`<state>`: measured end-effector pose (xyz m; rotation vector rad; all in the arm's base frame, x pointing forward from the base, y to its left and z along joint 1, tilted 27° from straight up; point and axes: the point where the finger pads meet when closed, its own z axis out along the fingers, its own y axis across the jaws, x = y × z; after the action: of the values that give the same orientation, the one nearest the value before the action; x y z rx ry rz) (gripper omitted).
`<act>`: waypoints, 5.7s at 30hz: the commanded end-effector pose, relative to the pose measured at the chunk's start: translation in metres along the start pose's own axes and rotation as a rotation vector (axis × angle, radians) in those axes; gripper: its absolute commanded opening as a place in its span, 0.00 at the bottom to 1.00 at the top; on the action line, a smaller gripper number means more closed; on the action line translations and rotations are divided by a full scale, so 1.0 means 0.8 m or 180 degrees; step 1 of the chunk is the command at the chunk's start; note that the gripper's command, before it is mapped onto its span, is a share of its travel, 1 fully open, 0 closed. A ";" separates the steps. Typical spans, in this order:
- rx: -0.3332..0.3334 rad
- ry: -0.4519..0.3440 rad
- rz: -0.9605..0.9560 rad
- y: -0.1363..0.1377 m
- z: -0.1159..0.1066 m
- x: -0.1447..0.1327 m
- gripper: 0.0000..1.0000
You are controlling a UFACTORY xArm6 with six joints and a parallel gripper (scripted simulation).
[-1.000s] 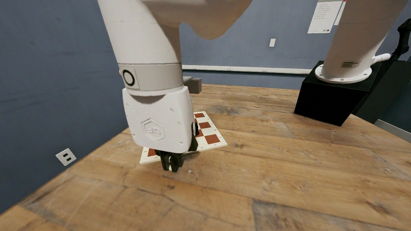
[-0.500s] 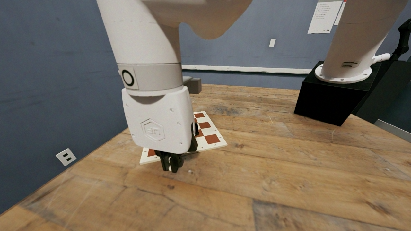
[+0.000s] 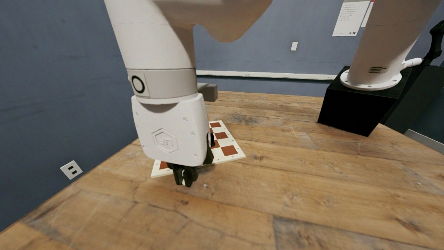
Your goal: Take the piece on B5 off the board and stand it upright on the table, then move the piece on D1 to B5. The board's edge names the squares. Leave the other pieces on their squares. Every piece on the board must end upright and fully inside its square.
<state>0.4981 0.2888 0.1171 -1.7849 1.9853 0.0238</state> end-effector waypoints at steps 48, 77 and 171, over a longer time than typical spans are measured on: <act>0.0010 -0.0007 -0.0001 -0.002 0.002 -0.001 0.00; 0.0010 -0.0007 -0.0001 -0.002 0.002 -0.001 0.28; 0.0011 -0.0009 0.1738 -0.100 -0.110 0.086 0.35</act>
<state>0.5409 0.1847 0.1926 -1.1910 2.4060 0.1972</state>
